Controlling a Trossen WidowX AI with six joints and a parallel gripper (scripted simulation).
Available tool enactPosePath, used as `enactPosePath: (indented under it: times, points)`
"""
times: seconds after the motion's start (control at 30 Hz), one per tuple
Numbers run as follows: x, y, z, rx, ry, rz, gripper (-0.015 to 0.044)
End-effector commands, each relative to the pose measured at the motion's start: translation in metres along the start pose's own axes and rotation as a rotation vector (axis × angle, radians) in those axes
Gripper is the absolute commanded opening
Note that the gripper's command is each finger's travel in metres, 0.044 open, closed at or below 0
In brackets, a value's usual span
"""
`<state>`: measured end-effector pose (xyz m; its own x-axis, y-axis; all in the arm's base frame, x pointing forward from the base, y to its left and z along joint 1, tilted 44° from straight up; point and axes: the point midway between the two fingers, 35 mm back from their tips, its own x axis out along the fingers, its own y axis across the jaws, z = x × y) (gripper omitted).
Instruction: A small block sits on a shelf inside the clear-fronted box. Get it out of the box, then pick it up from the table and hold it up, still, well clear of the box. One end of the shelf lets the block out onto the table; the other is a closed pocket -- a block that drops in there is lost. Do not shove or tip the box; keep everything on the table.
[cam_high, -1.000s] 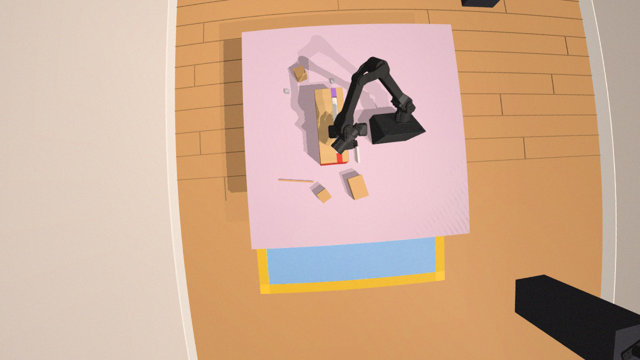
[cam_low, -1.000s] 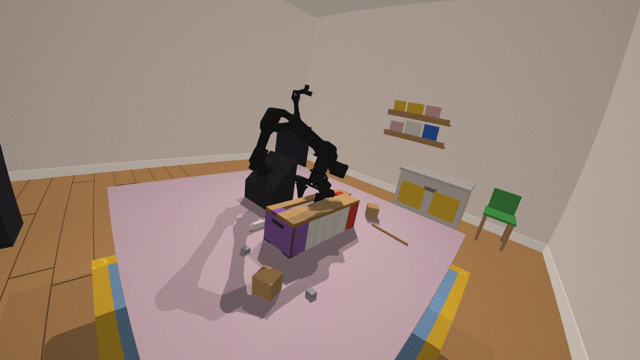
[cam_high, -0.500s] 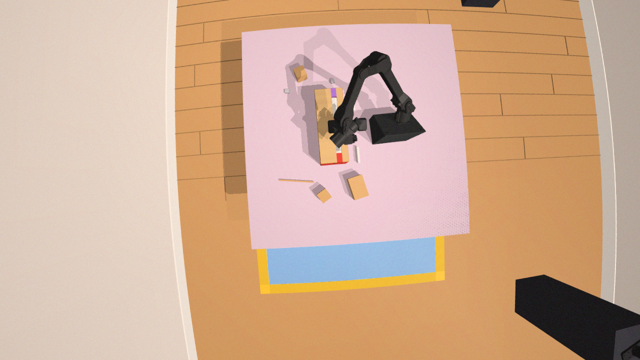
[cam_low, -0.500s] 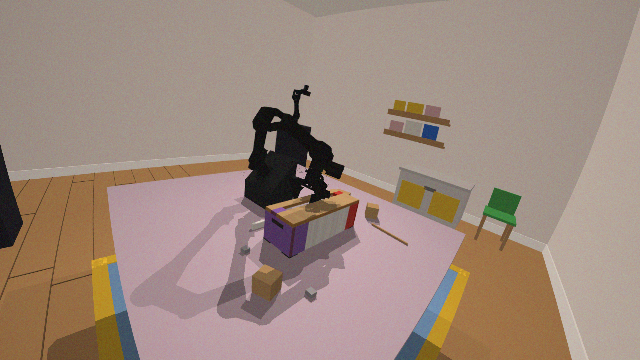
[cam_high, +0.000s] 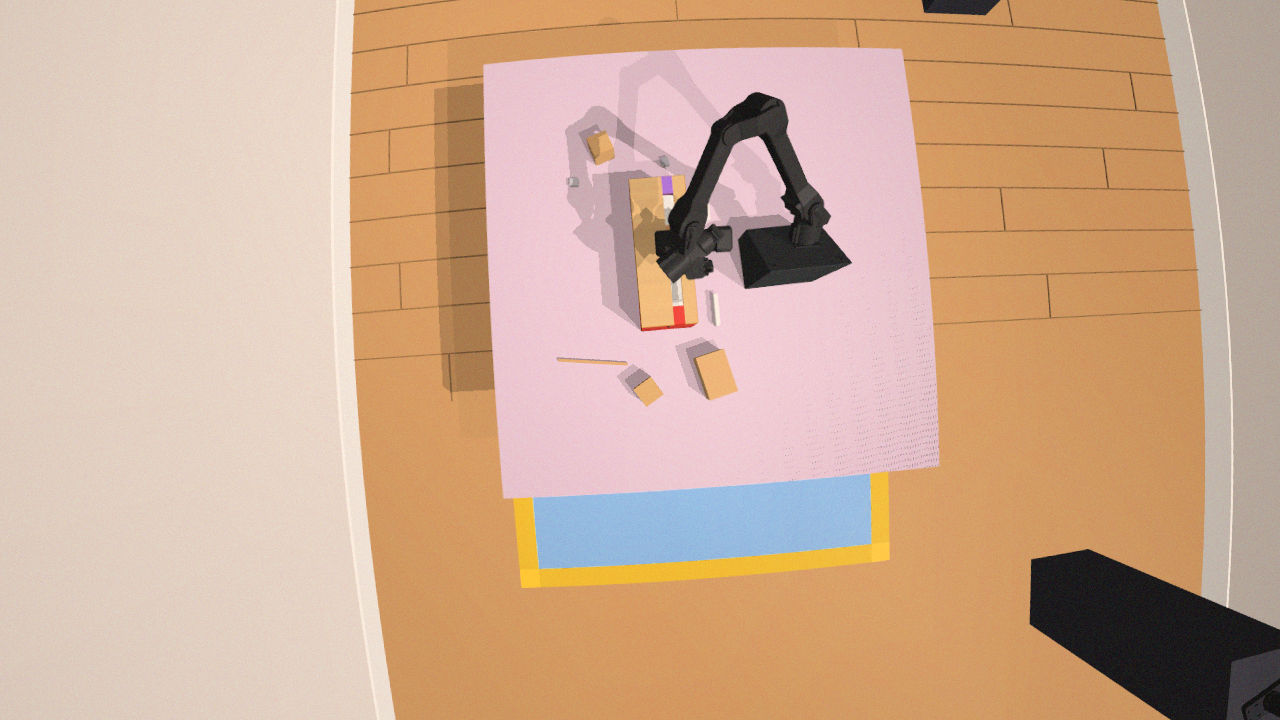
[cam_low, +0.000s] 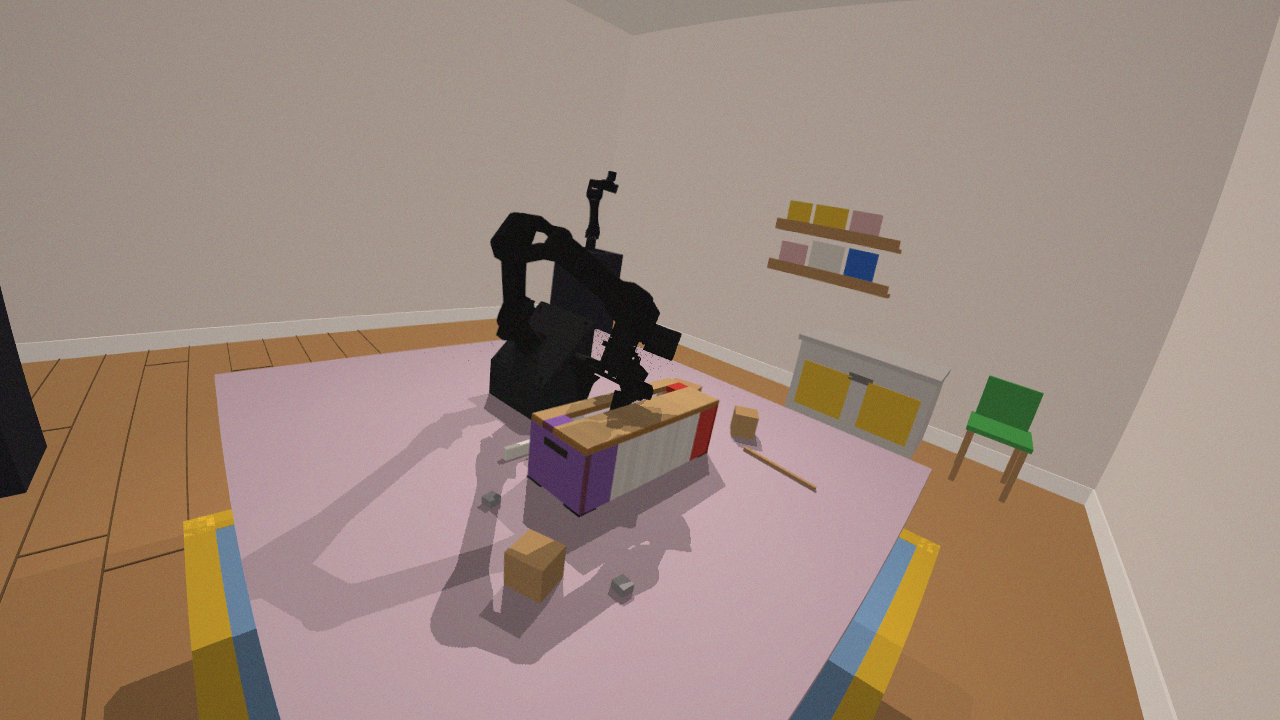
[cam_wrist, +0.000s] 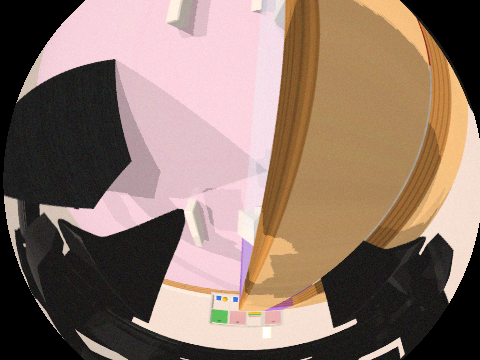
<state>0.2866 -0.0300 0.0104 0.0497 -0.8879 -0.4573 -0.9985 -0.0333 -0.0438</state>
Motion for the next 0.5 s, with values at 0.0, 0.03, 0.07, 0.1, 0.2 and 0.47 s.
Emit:
enactPosePath:
  times: [0.0,0.03,0.07,0.1,0.2,0.47]
  points:
    - [0.003,0.0,-0.008,0.003,0.003,-0.003,0.04]
    - [0.003,0.0,-0.01,0.003,0.004,-0.003,0.04]
    - [0.004,0.0,-0.011,0.003,0.004,-0.003,0.04]
    - [0.004,0.0,-0.013,0.003,0.004,-0.003,0.04]
    - [0.006,0.0,-0.017,0.003,0.004,-0.003,0.04]
    - [0.01,0.0,-0.03,0.003,0.005,-0.003,0.04]
